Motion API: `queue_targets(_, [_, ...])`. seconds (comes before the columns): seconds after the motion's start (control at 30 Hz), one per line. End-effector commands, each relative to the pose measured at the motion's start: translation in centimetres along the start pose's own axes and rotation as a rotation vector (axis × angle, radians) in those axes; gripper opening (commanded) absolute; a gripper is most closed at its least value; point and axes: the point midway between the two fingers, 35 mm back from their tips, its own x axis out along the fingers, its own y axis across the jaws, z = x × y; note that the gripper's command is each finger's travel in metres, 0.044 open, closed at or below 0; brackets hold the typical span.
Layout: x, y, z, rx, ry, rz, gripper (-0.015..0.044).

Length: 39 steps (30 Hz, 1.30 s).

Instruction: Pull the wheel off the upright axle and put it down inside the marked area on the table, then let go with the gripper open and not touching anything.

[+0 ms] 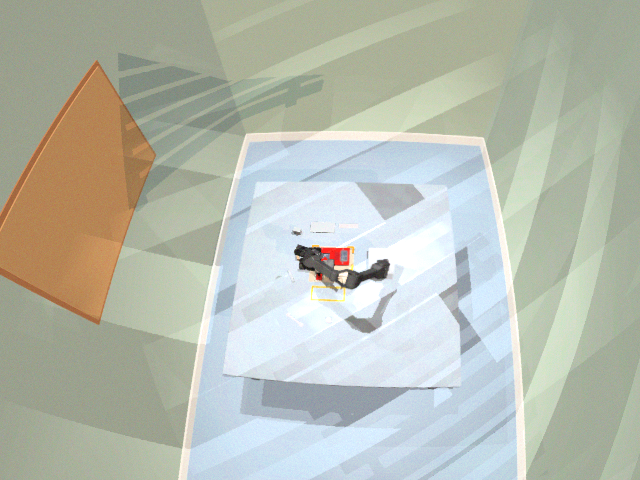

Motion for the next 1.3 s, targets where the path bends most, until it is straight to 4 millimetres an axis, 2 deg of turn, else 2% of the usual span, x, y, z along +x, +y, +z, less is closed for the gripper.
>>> queue_targets(0.0, [0.0, 0.0, -0.1, 0.0, 0.0, 0.0, 0.0])
queue_targets(0.47, [-0.5, -1.9, -4.6, -0.002, -0.004, 0.002, 0.0])
queue_targets(1.0, [-0.9, -5.0, -9.3, -0.004, -0.001, 0.004, 0.0])
queue_targets(1.27, [0.0, -5.3, -9.7, -0.005, 0.0, 0.004, 0.0])
